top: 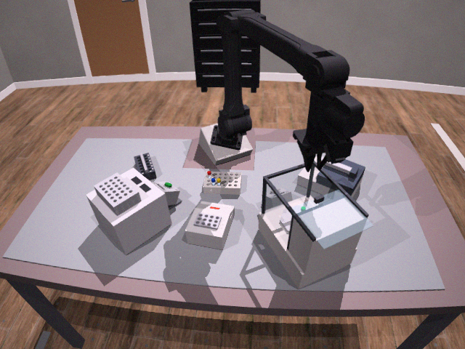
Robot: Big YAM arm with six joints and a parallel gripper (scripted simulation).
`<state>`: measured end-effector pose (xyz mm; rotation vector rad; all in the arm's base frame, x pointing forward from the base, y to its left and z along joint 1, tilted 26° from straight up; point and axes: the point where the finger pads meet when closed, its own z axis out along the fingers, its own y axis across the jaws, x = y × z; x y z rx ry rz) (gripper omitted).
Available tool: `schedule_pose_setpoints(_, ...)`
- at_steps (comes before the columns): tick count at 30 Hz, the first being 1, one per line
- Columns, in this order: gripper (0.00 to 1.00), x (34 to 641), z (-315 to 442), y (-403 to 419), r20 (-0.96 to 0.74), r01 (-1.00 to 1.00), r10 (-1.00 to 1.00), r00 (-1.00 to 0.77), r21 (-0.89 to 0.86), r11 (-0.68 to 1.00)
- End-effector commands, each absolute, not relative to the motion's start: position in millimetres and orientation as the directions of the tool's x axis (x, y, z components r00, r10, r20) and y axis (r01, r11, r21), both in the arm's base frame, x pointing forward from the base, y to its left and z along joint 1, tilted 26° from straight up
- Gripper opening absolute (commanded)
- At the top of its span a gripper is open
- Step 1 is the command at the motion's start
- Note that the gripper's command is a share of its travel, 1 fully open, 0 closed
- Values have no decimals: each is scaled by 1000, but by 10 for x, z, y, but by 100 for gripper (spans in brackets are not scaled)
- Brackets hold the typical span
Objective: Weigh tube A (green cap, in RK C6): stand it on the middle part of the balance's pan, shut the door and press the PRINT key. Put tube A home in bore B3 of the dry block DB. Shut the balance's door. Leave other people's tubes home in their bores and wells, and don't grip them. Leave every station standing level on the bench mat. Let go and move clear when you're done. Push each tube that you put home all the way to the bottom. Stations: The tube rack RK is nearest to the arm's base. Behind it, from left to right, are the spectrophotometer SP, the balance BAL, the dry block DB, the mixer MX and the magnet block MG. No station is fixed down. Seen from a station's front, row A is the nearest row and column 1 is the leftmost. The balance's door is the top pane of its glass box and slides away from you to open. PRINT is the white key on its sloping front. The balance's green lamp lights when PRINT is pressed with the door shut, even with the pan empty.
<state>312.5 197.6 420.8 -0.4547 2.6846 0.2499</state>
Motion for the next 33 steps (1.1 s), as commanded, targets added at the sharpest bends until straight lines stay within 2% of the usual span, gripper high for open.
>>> schedule_pose_setpoints(1, 30, 3145, 4497, 1971, -435, -192, -91, -896, 194, 962)
schedule_pose_setpoints(3, 30, 3145, 4497, 1971, -435, -192, -91, -896, 194, 962)
schedule_pose_setpoints(16, 30, 3305, 4518, 2052, -314, 188, 301, -900, 345, 920)
schedule_pose_setpoints(20, 30, 3380, 4550, 2064, -299, 229, 343, -890, 358, 905)
schedule_pose_setpoints(33, 30, 3504, 4614, 2128, -133, 563, 675, -726, 448, 694)
